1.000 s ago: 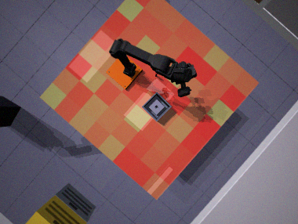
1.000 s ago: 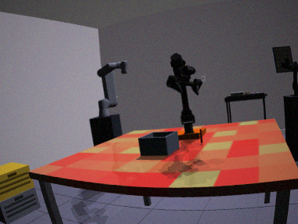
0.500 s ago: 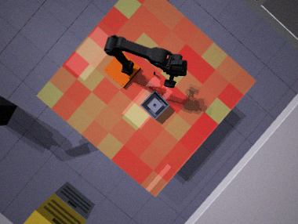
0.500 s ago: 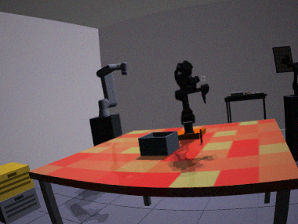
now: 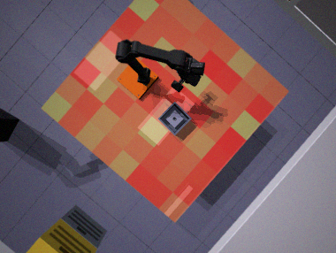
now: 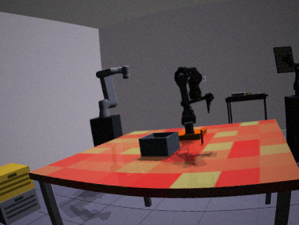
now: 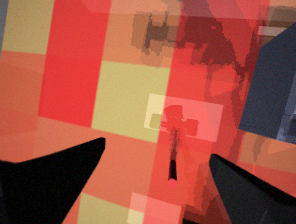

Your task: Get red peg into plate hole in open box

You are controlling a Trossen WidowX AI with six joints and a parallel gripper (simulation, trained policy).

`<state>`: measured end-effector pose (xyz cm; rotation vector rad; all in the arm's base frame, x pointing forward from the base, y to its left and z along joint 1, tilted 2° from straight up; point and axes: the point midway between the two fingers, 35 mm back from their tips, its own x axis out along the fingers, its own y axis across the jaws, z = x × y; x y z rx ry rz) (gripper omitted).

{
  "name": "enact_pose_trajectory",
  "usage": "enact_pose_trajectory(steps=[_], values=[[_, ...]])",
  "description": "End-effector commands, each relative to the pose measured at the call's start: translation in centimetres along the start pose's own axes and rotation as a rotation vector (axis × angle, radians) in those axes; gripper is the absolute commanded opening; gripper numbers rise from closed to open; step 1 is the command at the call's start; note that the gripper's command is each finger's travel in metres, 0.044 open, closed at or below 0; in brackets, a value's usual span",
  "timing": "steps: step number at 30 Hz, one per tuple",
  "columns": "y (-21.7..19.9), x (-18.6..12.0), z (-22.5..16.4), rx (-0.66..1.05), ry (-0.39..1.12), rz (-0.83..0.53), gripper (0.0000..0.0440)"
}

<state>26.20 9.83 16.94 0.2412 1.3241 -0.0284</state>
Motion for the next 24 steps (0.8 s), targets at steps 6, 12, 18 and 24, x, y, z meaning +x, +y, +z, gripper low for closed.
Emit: enact_pose_trajectory(steps=[6,12,18,24], values=[[-1.5,2.0,-4.5,0.243,0.104,-0.13,0.044],[-2.5,3.9,-6.8,0.411,0.129,-0.215,0.044],[-3.3,6.2,-8.2,0.534,0.12,-0.262,0.044],[-3.9,8.8,-9.1,0.622,0.09,-0.273,0.044]])
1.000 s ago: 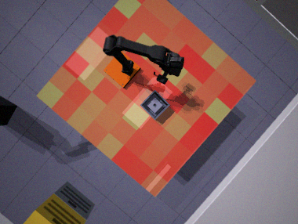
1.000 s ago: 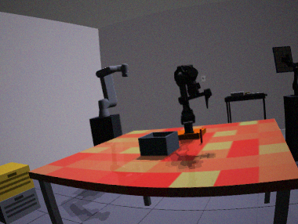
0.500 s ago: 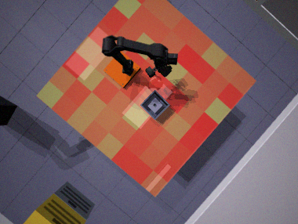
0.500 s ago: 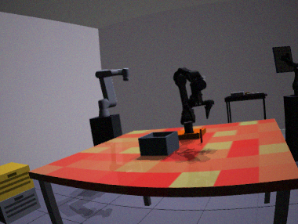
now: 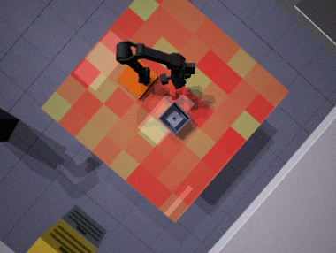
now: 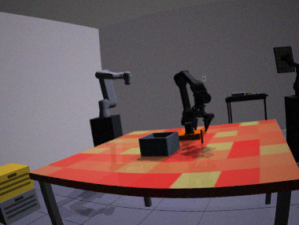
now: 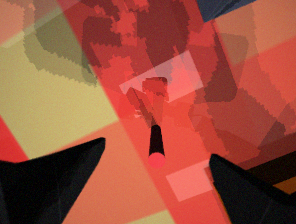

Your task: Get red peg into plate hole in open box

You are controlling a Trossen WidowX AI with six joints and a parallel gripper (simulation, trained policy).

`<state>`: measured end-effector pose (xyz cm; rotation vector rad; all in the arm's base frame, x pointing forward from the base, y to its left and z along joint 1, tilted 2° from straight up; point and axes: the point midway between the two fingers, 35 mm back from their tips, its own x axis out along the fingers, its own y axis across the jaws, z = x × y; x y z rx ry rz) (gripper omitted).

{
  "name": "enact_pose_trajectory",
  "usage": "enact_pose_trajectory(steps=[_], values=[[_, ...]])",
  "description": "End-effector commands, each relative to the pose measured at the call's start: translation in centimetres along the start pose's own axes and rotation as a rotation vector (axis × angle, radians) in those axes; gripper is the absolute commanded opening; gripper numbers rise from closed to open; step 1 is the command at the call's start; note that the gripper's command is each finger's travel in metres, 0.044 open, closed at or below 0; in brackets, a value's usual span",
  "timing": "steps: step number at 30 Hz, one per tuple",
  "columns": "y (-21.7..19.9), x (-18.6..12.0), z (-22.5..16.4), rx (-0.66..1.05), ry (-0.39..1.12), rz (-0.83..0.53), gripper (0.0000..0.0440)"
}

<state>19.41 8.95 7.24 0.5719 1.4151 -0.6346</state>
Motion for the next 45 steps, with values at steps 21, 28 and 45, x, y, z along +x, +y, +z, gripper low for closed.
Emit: enact_pose_trajectory(steps=[21,28,45], values=[[-1.0,5.9,-1.2,0.212,0.023,0.01,0.0133],[-0.8,5.5,-0.7,0.214,0.045,0.021,0.0],[-1.3,-0.1,3.8,0.085,-0.155,0.054,0.0]])
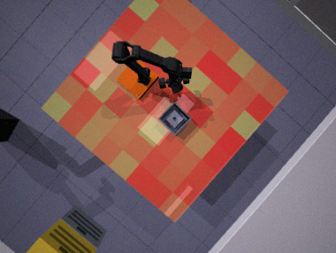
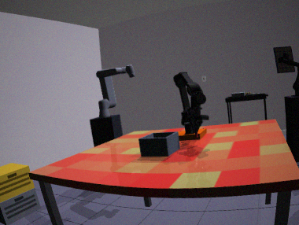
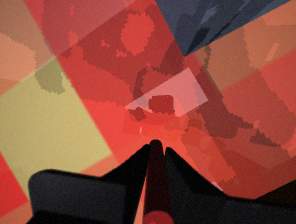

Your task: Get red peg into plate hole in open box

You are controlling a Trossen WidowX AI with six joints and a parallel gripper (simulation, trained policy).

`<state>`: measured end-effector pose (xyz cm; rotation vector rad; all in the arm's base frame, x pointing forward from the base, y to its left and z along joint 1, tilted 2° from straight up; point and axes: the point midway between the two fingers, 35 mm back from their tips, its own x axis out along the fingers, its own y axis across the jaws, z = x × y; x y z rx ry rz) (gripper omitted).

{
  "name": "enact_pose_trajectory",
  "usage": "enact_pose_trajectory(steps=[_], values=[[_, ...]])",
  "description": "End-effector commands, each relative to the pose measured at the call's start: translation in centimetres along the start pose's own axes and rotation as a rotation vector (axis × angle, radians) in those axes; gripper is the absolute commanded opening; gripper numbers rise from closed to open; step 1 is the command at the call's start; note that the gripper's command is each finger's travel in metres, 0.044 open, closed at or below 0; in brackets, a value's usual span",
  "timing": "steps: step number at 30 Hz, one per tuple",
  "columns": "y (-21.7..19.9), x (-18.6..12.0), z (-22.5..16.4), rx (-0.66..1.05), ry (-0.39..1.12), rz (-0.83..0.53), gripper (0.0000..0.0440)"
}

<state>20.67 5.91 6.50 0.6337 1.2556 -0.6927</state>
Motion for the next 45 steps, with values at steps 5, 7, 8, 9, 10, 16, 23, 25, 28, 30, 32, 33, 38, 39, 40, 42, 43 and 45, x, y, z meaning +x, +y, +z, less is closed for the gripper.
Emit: enact_pose_trajectory(steps=[5,7,8,9,10,16,23,25,28,30,32,33,38,39,40,42,43,45], values=[[0.2,-2.7,2.9,-0.028,-0.077,0.014,0.0],[0.3,-3.3,3.7,-0.029,-0.094,0.016,0.0],[0.3,-3.6,4.1,-0.029,-0.103,0.017,0.0],[0.4,-3.9,4.5,-0.028,-0.111,0.017,0.0],[0.4,-4.2,5.0,-0.026,-0.119,0.017,0.0],[0.0,-5.0,7.7,-0.002,-0.151,0.008,0.0],[-0.7,-5.2,10.6,0.045,-0.176,-0.002,0.0],[-0.9,-5.2,11.4,0.058,-0.183,-0.006,0.0],[-1.3,-5.0,12.5,0.078,-0.192,-0.01,0.0],[-1.5,-4.9,13.2,0.092,-0.198,-0.012,0.0],[-1.7,-4.7,13.9,0.105,-0.204,-0.014,0.0],[-1.8,-4.6,14.3,0.112,-0.206,-0.015,0.0],[-2.3,-4.0,16.0,0.146,-0.219,-0.017,0.0],[-2.4,-3.8,16.4,0.152,-0.221,-0.017,0.0],[-2.5,-3.7,16.7,0.159,-0.223,-0.017,0.0],[-2.6,-3.4,17.3,0.172,-0.225,-0.017,0.0],[-2.7,-3.2,17.7,0.178,-0.226,-0.017,0.0],[-2.9,-2.9,18.3,0.189,-0.227,-0.017,0.0001]])
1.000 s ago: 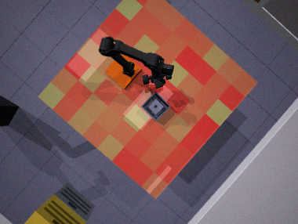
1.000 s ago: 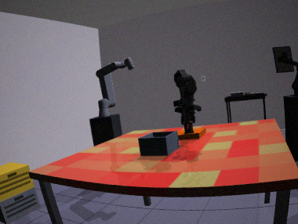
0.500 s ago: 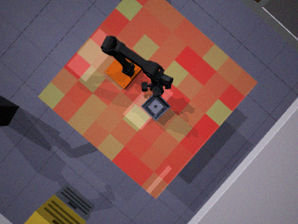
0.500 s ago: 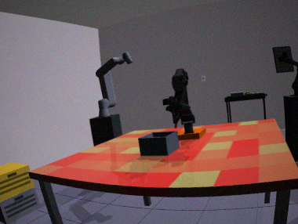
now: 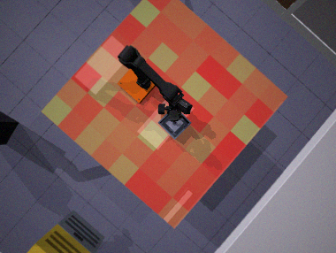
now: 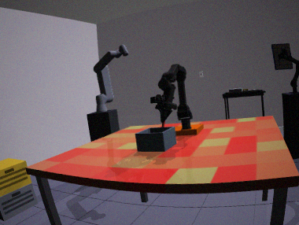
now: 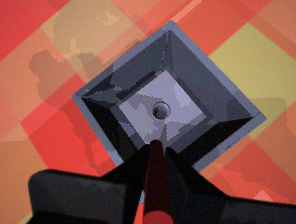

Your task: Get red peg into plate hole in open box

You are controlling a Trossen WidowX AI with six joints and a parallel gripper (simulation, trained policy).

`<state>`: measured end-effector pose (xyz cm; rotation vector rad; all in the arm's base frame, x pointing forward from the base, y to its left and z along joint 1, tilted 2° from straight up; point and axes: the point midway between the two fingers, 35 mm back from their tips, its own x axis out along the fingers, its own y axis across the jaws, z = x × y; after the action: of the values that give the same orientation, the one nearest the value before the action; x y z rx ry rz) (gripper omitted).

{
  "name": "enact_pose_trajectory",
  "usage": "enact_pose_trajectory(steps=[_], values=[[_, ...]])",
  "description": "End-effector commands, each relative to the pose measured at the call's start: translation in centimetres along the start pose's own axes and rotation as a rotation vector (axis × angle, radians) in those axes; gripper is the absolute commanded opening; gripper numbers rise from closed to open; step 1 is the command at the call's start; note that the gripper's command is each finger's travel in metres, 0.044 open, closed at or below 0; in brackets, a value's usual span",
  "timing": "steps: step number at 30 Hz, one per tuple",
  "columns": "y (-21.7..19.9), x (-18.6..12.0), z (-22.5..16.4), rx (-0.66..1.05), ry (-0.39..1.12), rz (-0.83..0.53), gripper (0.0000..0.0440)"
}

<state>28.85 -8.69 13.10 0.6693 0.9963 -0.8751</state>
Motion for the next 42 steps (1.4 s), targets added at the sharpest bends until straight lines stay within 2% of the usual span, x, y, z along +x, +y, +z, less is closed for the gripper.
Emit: enact_pose_trajectory(steps=[1,19,21,25,27,42], values=[[0.0,0.9,0.9,0.016,0.003,0.0,0.0001],[-0.3,5.7,2.6,0.049,0.065,-0.029,0.0003],[-0.3,6.3,2.6,0.04,0.074,-0.037,0.0027],[-0.4,7.2,2.6,0.017,0.087,-0.05,0.012],[-0.6,7.5,2.6,-0.001,0.1,-0.064,0.0144],[1.2,8.4,5.4,-0.083,0.106,-0.076,0.0148]])
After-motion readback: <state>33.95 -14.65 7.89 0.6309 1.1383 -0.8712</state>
